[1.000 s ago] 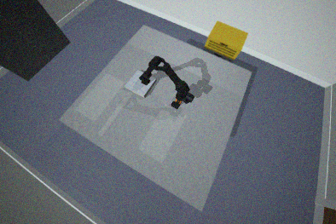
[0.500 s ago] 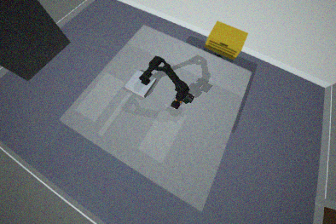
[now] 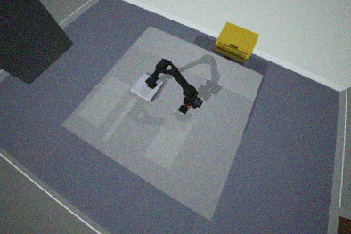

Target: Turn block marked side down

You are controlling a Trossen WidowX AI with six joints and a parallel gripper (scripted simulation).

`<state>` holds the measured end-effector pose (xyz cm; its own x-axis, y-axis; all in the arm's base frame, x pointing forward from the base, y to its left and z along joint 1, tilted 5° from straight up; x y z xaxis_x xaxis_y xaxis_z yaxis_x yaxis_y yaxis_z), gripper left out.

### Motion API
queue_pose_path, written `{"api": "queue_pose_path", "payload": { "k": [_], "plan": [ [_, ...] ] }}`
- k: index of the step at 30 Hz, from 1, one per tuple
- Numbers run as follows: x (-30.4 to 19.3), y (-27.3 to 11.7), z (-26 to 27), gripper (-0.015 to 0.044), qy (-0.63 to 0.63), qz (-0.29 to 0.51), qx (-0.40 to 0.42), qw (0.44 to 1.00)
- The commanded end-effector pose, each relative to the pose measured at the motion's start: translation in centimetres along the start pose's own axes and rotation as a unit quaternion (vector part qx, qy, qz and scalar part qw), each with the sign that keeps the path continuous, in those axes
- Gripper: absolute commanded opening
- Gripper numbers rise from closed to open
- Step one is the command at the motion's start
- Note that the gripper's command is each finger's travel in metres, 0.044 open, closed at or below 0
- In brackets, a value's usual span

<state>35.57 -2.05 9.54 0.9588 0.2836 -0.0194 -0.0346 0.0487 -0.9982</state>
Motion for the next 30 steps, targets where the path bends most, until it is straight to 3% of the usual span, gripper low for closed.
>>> {"api": "queue_pose_path", "payload": {
  "k": [1, 2, 10, 30],
  "plan": [
    [0.0, -1.0, 0.0, 0.0025, 0.0, 0.0, -0.001, 1.0],
    [0.0, -1.8, 0.0, 0.0, 0.0, 0.0, -0.001, 1.0],
    [-0.1, -2.9, 0.0, 0.0, 0.0, -0.005, -0.002, 1.0],
    [-2.6, -1.7, 0.6, 0.0, 0.001, -0.155, -0.042, 0.987]
  ]
}}
Point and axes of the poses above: the point midway between the two fingers, 35 mm back from their tips, its own y axis out along the fingers, its own z axis across the jaws, x = y × z, the point moved 9 cm from there along -y, back along the fingers, and after that the axes turned 15 degrees about -y, right-handed, at the moved point
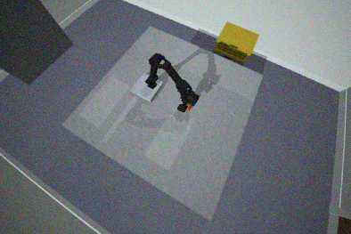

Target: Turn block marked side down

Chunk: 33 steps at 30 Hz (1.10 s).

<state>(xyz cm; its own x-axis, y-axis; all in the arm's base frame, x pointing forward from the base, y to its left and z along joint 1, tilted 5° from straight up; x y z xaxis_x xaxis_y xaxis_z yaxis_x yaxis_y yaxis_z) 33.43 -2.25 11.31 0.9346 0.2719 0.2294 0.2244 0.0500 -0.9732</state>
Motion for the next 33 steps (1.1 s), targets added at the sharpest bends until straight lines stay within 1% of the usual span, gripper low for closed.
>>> {"api": "queue_pose_path", "payload": {
  "k": [1, 12, 19, 33],
  "plan": [
    [-0.7, -0.1, 0.2, 0.0, 0.001, -0.037, -0.009, 0.999],
    [-2.6, -0.1, 0.7, 0.0, 0.0, -0.119, -0.031, 0.992],
    [-2.7, 0.0, 0.8, 0.0, 0.0, -0.125, -0.032, 0.992],
    [-4.1, 3.4, 1.1, 0.0, -0.002, -0.218, -0.054, 0.975]
  ]
}}
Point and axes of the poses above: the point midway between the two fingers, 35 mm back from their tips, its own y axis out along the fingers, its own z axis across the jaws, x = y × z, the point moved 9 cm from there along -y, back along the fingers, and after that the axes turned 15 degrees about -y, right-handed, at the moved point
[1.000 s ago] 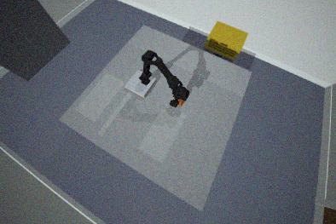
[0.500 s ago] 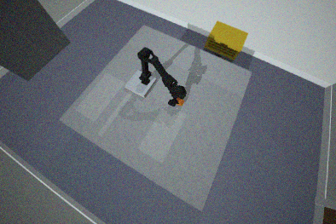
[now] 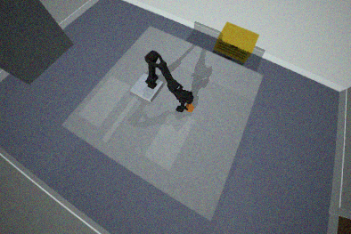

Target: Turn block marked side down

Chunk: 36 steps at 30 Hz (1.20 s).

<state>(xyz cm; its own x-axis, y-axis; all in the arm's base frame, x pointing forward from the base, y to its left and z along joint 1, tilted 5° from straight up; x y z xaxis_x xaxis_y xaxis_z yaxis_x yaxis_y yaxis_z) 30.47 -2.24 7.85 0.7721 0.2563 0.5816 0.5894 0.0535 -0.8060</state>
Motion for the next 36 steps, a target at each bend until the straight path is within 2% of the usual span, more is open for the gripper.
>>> {"api": "queue_pose_path", "payload": {
  "k": [1, 21, 36],
  "plan": [
    [-1.0, 0.6, 0.3, 0.0, 0.001, -0.031, -0.003, 1.0],
    [-4.6, 0.7, 1.4, 0.0, 0.003, -0.172, -0.047, 0.984],
    [-4.7, 0.5, 1.4, 0.0, 0.003, -0.19, -0.052, 0.98]
  ]
}}
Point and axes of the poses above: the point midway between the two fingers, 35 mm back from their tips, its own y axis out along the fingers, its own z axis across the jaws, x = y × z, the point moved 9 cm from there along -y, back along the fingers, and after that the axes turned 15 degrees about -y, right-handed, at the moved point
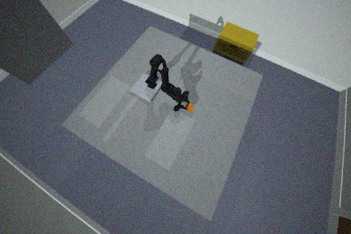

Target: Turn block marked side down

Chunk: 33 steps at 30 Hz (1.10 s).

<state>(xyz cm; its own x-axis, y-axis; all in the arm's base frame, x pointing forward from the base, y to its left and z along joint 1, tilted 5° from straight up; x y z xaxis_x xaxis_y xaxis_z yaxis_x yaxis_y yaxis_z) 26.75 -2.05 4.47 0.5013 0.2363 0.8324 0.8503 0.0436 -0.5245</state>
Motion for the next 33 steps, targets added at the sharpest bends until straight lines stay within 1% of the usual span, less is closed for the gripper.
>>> {"api": "queue_pose_path", "payload": {
  "k": [1, 6, 23, 33],
  "plan": [
    [0.07, -0.03, -0.01, 0.0, 0.003, -0.005, 0.0, 1.0],
    [0.07, -0.03, -0.01, 0.0, 0.003, -0.005, 0.0, 1.0],
    [0.07, -0.03, -0.01, 0.044, 0.003, -0.005, 0.0, 1.0],
    [0.07, -0.03, -0.01, 0.044, 0.003, -0.005, 0.0, 1.0]
  ]
}}
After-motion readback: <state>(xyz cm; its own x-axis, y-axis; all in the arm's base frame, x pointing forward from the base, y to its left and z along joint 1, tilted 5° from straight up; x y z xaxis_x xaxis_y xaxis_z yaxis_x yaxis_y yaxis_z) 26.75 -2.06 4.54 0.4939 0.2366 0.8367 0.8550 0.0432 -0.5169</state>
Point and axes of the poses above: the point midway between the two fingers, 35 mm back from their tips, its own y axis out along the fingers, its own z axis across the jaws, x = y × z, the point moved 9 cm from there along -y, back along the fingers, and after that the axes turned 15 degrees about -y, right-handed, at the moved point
